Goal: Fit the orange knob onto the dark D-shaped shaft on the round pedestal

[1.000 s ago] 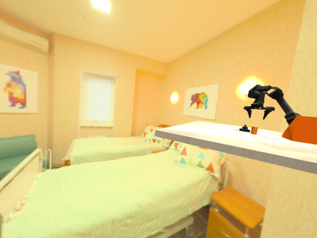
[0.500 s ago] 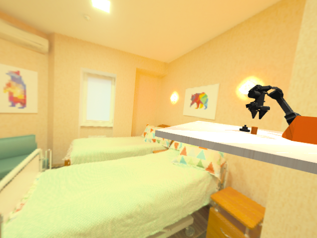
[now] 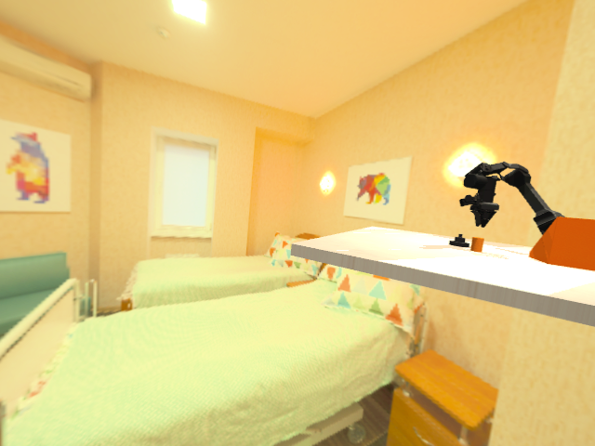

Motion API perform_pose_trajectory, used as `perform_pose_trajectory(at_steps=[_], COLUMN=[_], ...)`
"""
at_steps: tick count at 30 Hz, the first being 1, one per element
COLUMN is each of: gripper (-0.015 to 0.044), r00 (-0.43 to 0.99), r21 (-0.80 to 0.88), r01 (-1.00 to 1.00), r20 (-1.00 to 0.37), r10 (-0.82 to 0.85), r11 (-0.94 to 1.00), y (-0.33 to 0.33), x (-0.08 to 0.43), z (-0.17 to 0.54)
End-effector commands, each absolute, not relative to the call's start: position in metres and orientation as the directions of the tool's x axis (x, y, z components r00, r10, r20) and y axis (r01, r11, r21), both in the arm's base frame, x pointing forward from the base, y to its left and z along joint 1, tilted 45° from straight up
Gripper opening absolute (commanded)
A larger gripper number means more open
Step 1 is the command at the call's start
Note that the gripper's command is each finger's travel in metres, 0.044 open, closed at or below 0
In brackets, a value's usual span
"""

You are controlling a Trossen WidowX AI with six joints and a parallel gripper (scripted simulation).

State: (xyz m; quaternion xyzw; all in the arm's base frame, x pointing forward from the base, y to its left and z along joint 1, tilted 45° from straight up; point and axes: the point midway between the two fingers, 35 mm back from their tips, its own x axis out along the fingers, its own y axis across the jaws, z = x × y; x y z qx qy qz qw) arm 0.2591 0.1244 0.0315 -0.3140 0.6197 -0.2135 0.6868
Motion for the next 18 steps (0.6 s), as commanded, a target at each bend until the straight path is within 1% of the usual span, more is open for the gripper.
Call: perform_pose_trajectory(at_steps=[1, 18], gripper=[0.0440, 0.0440], r00=[0.139, 0.140], r21=[-0.700, -0.700], r01=[-0.063, -0.064], r20=[-0.712, -0.712], r10=[-0.689, -0.688], r11=[0.711, 0.711], y=[0.111, 0.092], x=[0.261, 0.266], z=[0.021, 0.000])
